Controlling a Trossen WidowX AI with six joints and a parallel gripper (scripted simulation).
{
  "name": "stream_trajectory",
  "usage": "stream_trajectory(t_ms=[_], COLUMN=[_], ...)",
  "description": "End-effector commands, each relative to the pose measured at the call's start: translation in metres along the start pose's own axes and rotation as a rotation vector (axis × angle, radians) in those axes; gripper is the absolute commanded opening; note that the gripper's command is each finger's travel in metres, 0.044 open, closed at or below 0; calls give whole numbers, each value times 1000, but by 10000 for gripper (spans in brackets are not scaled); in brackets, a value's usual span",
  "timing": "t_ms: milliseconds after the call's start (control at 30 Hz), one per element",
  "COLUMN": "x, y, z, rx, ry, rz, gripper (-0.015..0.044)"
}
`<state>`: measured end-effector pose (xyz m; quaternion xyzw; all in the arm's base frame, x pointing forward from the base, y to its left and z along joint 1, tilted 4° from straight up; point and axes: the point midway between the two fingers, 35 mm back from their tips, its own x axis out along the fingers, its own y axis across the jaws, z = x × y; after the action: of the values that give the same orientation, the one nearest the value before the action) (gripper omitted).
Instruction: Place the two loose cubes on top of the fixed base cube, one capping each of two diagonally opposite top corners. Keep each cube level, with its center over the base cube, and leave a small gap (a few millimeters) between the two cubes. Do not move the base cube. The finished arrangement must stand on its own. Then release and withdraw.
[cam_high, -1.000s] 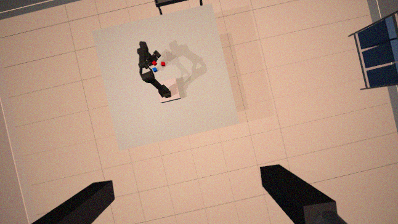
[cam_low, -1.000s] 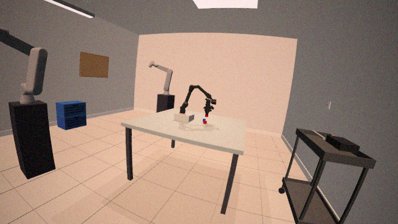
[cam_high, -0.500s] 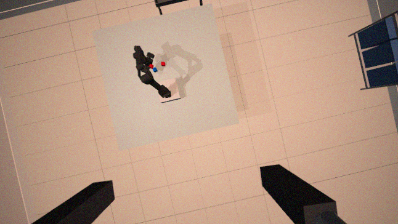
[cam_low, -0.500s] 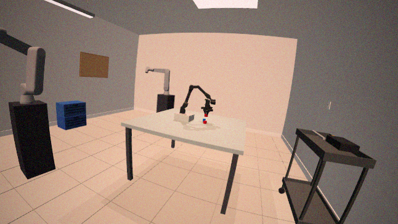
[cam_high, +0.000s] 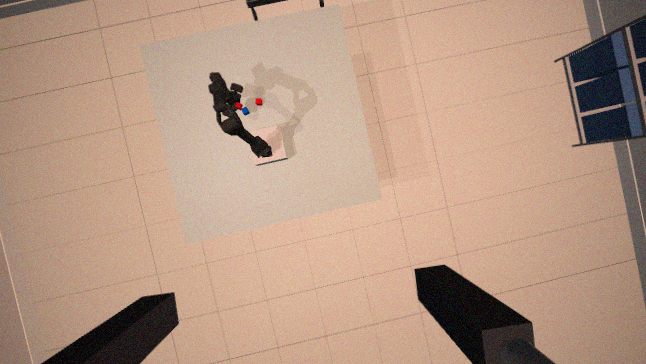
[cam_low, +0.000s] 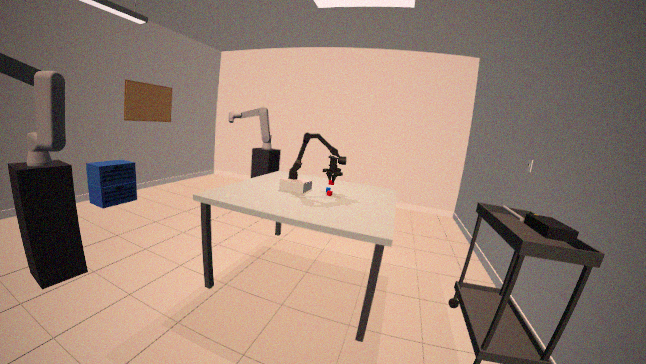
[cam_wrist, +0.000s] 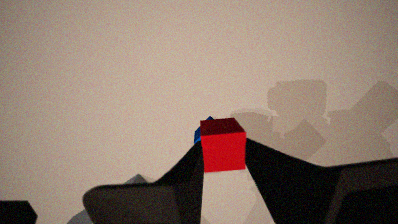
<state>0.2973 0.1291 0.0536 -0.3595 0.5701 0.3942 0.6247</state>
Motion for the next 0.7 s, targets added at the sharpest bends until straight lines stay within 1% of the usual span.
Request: stream_trajectory(t_ms=[0,200,667], x=[10,24,26], y=[2,3,3], z=[-2,-2,-2], rx=[-7,-8,-3], ry=[11,11,11], rz=[6,6,6], gripper=[105,105,105])
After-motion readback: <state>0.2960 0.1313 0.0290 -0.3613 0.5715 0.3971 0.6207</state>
